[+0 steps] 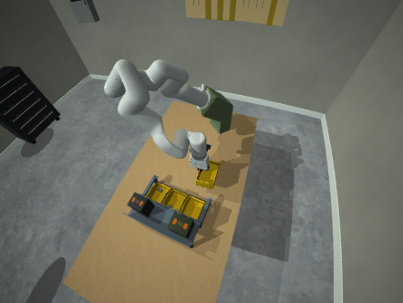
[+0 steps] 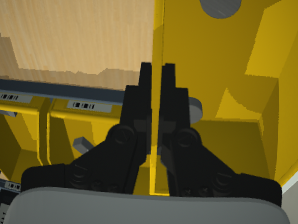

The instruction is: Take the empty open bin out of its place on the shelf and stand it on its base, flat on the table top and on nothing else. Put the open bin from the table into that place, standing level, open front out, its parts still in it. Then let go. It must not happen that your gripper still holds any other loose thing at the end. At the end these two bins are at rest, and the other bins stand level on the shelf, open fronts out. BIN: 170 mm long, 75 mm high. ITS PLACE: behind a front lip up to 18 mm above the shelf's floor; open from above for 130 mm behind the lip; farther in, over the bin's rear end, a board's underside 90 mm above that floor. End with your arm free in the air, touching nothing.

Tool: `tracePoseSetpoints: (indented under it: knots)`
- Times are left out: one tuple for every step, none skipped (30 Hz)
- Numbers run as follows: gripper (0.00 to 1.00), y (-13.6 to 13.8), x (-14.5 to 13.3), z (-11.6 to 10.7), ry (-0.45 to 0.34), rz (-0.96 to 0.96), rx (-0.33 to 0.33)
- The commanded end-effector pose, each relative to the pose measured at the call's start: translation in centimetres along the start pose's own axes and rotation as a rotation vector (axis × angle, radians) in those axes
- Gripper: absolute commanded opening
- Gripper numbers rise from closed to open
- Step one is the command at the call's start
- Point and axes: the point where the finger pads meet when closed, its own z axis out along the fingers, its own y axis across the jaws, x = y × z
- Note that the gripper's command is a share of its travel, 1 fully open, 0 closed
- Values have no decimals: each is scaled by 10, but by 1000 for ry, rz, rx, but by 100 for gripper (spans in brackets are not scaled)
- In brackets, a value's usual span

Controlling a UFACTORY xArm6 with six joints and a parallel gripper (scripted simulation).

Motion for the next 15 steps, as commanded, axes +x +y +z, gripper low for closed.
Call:
tracePoseSetpoints:
  knots:
    - [0,0,-1,-5,-1,0,-1]
    - [0,0,-1,-6,-1,0,-1]
    - [0,0,-1,-6,-1,0,-1]
    - [0,0,-1,-7,-1,0,-1]
    - [0,0,-1,-7,-1,0,-1]
    - [0,0,-1,-7,-1,0,-1]
    - [0,0,-1,-7,-1,0,-1]
    - [0,0,-1,-7,-1,0,-1]
    - [0,0,-1,-7,-1,0,-1]
    - [0,0,-1,-7,-1,0,-1]
    - [0,0,-1,-7,-1,0,-1]
    - [0,0,-1,-7,-1,0,-1]
    - [0,0,-1,-7,-1,0,-1]
    - [0,0,-1,-7,-1,0,-1]
    - [0,0,-1,-7,-1,0,-1]
